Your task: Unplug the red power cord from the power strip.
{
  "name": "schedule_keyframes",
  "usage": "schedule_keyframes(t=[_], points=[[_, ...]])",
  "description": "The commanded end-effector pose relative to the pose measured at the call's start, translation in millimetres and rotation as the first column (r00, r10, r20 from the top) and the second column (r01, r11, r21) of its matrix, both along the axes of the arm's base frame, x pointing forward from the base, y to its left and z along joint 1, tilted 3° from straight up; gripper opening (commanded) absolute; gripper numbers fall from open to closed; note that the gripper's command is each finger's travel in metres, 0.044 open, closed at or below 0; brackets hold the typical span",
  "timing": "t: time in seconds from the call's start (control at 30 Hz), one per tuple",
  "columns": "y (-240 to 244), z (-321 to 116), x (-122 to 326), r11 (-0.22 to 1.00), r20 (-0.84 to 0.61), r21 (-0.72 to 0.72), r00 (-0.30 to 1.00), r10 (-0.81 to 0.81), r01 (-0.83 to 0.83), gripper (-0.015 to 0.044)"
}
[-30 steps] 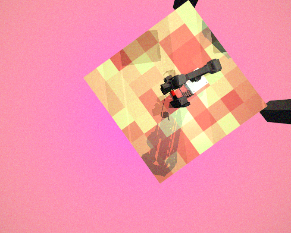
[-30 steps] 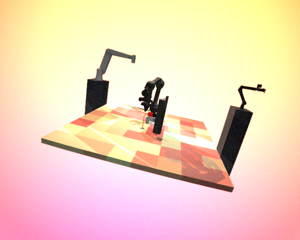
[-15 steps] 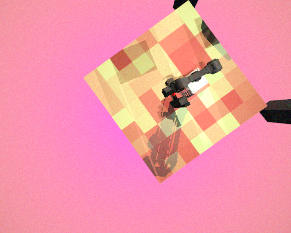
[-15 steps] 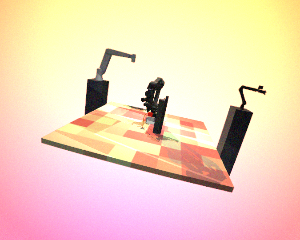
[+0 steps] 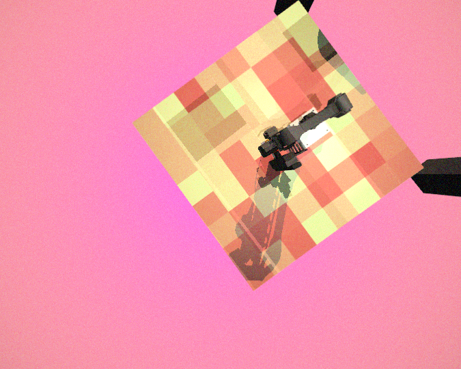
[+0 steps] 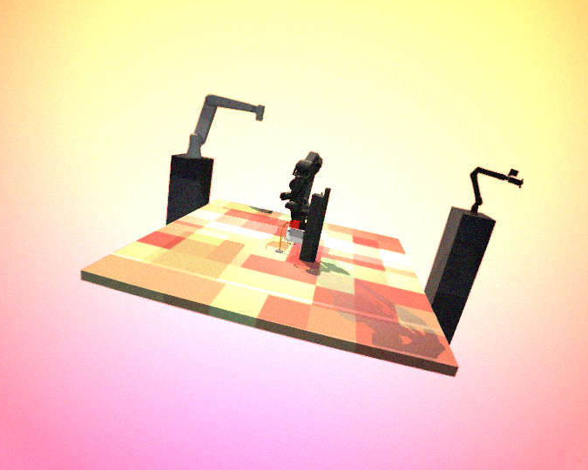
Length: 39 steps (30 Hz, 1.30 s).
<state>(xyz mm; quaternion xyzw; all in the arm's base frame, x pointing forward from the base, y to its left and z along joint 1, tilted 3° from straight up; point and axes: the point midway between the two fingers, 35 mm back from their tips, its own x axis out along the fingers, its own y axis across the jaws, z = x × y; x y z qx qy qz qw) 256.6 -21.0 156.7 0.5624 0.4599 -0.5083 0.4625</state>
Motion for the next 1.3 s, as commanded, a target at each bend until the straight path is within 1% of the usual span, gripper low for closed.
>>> schedule_keyframes(t=[0.0,0.33,0.47,0.73,1.27], points=[[0.4,-5.3,0.1,1.0,-0.001,-0.003,1.0,-0.006,0.006,0.016],[0.6,-10.9,0.3,1.0,-0.001,-0.003,1.0,-0.006,0.006,0.016],[1.0,-8.3,1.1,1.0,0.004,0.0,1.0,0.0,0.0,0.0055],[1.0,-8.3,1.1,1.0,0.004,0.0,1.0,0.0,0.0,0.0002],[-20.8,-9.4,0.0,1.0,0.002,-0.004,1.0,-0.002,0.002,0.0]])
